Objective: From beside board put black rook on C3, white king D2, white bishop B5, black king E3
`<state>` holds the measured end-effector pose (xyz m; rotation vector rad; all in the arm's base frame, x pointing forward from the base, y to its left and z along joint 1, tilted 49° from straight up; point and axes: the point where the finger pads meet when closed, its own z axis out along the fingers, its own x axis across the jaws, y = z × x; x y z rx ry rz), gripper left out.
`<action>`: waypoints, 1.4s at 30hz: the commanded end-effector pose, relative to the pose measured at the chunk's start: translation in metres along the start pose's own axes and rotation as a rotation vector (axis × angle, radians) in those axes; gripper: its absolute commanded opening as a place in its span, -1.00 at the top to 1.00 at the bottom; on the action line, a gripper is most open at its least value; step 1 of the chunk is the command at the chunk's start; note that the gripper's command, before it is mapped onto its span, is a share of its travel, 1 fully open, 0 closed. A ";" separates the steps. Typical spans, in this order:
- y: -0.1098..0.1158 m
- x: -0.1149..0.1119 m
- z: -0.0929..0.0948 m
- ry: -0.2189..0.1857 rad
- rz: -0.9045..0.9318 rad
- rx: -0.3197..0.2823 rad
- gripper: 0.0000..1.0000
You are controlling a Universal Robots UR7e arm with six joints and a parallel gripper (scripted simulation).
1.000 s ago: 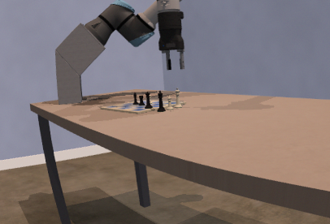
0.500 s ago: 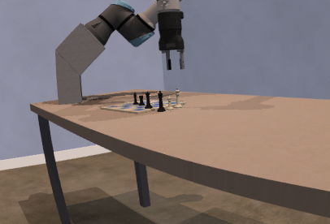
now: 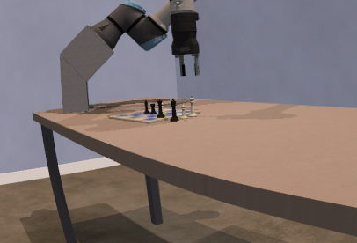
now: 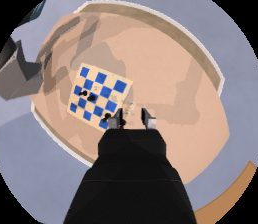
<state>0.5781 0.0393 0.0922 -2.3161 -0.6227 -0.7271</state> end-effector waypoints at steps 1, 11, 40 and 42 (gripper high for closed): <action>0.000 0.000 0.001 0.000 0.000 -0.001 -0.58; 0.001 0.000 0.007 0.000 0.000 -0.001 -0.58; 0.002 0.001 0.043 0.000 0.000 -0.001 -0.58; 0.002 0.001 0.045 0.000 0.000 -0.001 -0.58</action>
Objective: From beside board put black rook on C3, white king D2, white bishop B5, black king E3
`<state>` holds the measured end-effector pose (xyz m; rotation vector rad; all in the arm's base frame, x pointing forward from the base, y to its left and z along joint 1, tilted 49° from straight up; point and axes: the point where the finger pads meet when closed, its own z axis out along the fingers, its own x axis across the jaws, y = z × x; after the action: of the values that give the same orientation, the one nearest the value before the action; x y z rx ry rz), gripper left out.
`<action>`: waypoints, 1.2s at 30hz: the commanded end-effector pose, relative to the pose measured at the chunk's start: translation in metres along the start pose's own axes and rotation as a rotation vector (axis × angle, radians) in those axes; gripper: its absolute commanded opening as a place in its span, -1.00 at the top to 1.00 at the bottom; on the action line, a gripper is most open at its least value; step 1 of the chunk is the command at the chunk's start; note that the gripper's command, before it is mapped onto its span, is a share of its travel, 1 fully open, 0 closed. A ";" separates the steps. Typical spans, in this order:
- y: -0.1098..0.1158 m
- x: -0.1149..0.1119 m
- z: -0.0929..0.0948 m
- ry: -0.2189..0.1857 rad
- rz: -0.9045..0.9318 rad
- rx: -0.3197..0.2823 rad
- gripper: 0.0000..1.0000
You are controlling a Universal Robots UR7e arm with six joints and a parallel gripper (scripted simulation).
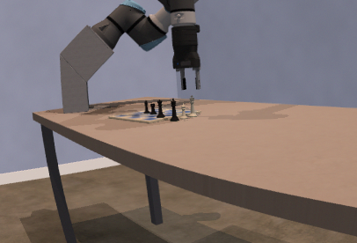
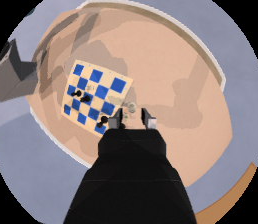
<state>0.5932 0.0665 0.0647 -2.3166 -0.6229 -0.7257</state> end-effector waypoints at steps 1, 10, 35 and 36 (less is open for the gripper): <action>0.001 0.000 0.004 0.001 0.000 -0.001 -0.58; 0.001 0.000 0.010 0.001 0.000 -0.001 -0.58; 0.001 0.000 0.010 0.001 0.000 -0.001 -0.58; 0.001 0.000 0.010 0.001 0.000 -0.001 -0.58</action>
<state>0.5971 0.0734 0.0577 -2.3168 -0.6227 -0.7259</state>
